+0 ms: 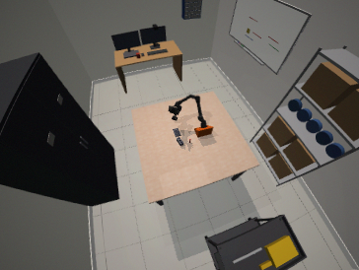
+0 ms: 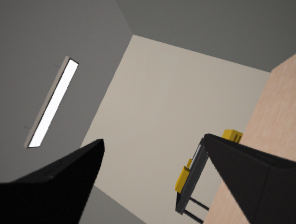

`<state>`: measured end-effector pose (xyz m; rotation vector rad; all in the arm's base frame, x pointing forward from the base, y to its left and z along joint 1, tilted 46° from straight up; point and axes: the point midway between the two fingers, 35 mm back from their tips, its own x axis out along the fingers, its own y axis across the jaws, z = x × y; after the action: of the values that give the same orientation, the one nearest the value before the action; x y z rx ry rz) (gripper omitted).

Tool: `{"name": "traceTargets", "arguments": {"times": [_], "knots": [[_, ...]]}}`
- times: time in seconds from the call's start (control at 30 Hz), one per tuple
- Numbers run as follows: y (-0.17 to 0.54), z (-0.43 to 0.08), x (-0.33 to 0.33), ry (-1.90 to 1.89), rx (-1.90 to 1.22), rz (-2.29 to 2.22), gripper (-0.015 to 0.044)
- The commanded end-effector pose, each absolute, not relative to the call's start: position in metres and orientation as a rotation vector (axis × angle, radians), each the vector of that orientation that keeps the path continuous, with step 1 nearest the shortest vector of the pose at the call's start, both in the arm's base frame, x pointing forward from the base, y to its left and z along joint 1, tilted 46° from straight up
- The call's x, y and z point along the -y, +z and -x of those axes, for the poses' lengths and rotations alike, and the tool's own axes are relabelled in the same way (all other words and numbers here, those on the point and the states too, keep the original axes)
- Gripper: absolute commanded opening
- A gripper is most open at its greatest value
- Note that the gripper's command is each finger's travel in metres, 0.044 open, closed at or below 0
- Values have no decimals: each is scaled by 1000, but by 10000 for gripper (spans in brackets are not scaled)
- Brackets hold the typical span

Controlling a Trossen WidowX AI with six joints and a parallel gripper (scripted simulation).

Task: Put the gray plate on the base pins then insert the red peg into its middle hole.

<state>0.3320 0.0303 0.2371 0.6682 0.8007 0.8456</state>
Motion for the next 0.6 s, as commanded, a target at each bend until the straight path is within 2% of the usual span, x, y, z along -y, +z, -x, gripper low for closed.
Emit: {"name": "traceTargets", "arguments": {"times": [0.0,0.13,0.37,0.57], "knots": [[237,-332,-30,846,-801,-668,426],[211,-341,-38,713,-1010,-757,440],[118,-354,-59,-43,-1591,-884,440],[62,-351,-64,-803,-1631,-772,440]]}}
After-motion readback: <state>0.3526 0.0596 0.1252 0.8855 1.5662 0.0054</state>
